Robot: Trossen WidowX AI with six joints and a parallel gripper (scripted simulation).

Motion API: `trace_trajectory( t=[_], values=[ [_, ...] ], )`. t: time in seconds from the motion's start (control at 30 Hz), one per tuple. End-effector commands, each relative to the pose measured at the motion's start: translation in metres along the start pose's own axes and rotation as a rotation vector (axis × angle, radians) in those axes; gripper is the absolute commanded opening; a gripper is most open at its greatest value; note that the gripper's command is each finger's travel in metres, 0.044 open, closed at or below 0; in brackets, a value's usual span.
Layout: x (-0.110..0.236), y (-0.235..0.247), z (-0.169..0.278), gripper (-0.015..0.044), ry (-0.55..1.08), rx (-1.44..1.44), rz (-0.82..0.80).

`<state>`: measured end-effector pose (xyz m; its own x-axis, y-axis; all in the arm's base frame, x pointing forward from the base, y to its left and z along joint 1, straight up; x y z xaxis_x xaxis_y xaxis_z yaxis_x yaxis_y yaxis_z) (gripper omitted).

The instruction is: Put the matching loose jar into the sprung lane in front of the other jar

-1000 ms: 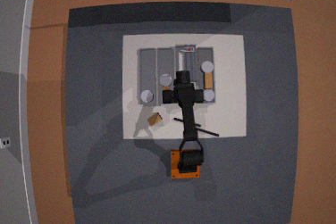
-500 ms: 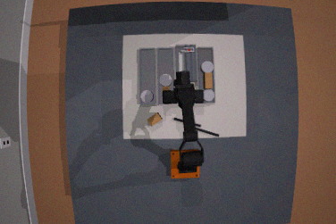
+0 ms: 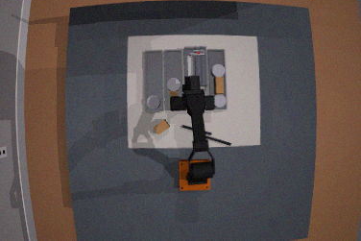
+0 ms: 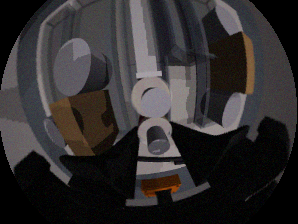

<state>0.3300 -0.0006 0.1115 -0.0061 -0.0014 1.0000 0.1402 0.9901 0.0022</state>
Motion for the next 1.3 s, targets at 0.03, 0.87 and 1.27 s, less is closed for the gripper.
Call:
trace_trajectory(
  t=[0.03,0.87,1.27],
  values=[
    [0.0003,0.0001,-0.001,0.0,-0.015,0.004,0.0],
    [-0.0002,-0.0003,0.0057,0.0,-0.015,0.004,0.0],
    [-0.0002,-0.0002,0.0051,0.021,-0.015,0.004,0.0]
  ],
)
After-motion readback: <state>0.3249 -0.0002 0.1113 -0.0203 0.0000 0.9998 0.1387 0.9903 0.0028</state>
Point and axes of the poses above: the point midway between the two fingers, 35 mm back from their tips, its own x axis back along the fingers, its own y axis across the jaws, z = x × y, the point moved 8 cm from there along x, back along the fingers, and after that the axes turned 5 degrees about -x, right-handed, at the moved point
